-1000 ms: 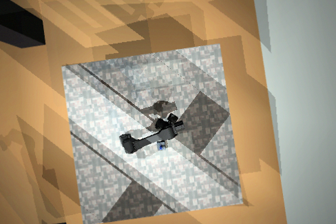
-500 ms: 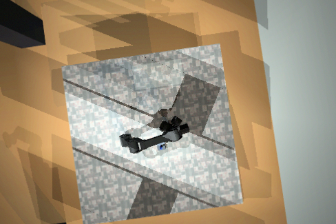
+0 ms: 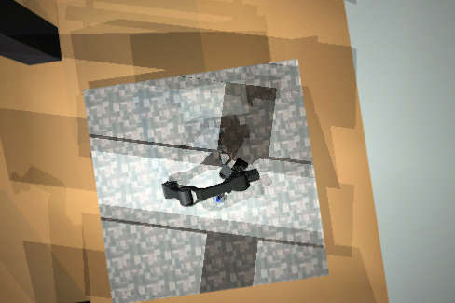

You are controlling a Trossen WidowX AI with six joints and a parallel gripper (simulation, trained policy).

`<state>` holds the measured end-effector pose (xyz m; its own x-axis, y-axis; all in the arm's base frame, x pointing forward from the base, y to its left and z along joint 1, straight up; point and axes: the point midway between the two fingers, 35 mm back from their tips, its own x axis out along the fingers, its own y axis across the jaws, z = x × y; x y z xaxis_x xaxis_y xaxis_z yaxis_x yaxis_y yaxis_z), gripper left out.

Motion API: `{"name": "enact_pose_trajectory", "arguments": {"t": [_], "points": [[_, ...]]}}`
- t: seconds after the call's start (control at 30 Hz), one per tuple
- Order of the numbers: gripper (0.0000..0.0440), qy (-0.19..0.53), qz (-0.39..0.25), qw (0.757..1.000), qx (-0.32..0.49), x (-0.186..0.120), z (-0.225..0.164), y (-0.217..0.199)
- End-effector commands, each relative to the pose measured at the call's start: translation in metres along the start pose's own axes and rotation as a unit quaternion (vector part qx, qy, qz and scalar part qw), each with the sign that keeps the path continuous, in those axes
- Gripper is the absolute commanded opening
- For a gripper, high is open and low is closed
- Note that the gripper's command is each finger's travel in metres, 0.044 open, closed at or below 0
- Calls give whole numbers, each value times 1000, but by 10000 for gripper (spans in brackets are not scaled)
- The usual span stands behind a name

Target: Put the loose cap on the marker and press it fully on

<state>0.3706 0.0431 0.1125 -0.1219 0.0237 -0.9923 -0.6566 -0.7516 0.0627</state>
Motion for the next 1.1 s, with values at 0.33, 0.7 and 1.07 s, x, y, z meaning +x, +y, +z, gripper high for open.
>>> {"name": "enact_pose_trajectory", "arguments": {"t": [0.33,0.7,1.07], "points": [[269,-21,27,999,-42,39,0,4],[165,-10,37,996,-75,51,1,7],[38,16,26,995,-92,14,3,17]]}}
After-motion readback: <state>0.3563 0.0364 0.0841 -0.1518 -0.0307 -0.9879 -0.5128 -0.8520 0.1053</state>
